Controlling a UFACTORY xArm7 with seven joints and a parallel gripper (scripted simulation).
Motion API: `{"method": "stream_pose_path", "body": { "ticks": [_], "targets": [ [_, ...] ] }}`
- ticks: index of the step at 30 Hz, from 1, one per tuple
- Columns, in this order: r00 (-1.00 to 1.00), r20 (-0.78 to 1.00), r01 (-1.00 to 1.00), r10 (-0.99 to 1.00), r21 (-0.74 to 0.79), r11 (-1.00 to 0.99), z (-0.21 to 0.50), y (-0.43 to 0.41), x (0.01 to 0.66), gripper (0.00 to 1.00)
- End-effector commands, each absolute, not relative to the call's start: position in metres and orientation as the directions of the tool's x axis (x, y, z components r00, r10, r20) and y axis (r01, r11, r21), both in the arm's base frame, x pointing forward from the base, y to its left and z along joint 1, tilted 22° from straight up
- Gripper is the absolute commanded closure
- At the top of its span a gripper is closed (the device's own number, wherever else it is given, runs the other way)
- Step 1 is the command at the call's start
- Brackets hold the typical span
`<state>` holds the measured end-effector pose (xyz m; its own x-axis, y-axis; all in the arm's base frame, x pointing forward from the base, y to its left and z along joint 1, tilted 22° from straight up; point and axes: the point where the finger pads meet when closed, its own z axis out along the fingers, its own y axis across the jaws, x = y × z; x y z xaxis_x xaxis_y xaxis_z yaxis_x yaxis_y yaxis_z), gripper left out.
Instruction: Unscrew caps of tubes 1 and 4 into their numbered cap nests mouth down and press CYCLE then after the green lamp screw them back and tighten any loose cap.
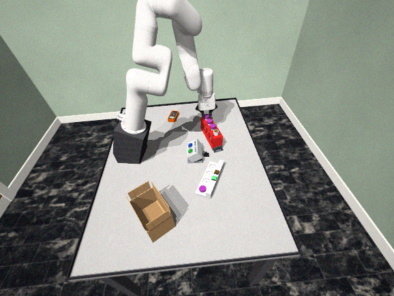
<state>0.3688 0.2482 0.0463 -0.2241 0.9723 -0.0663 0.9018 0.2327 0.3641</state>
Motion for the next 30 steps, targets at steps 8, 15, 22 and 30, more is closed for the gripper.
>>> {"method": "stream_pose_path", "body": {
  "ticks": [8,15,22,30],
  "targets": [
    [0.294,0.124,0.879,0.948,0.353,-0.32,0.0465,0.249,0.3693,1.0],
    [0.313,0.132,0.873,0.941,0.351,-0.339,0.0465,0.249,0.3693,0.54],
    [0.313,0.132,0.873,0.941,0.351,-0.339,0.0464,0.249,0.3694,0.54],
    [0.087,0.041,0.923,0.995,0.372,-0.096,0.0469,0.249,0.3692,0.54]
  ]
}}
